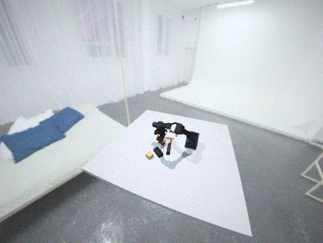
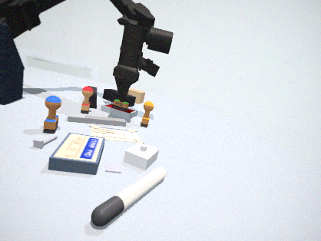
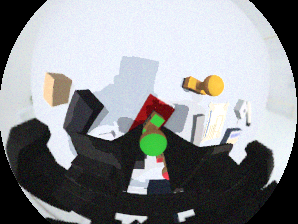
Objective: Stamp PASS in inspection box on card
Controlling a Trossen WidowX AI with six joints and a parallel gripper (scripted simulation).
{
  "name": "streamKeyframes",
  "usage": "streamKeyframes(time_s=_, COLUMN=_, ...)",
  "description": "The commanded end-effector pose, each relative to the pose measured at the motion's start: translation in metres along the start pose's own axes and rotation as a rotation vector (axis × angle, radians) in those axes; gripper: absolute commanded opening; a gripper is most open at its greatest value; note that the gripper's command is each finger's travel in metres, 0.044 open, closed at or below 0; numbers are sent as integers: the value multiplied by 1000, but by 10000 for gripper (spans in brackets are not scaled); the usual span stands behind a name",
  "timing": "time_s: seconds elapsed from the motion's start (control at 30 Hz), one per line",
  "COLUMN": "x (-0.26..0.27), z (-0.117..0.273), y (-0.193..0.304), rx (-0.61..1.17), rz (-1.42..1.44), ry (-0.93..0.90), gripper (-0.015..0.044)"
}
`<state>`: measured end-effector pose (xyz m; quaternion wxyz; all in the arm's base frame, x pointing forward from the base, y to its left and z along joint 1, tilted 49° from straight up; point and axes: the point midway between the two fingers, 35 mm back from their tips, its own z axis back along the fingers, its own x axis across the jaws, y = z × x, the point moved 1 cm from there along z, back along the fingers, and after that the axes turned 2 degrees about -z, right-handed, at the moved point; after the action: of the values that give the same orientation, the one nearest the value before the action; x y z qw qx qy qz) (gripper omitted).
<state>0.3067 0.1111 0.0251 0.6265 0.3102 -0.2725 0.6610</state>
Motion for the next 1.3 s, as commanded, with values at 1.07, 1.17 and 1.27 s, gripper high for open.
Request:
streamKeyframes(time_s=1.07, x=0, z=33, y=-1, rx=3, rz=4, ry=2, gripper=0)
streamKeyframes(time_s=1.17, x=0, z=38, y=-1, rx=3, rz=4, ry=2, gripper=0)
streamKeyframes(time_s=1.27, x=0, z=43, y=-1, rx=3, rz=4, ry=2, gripper=0)
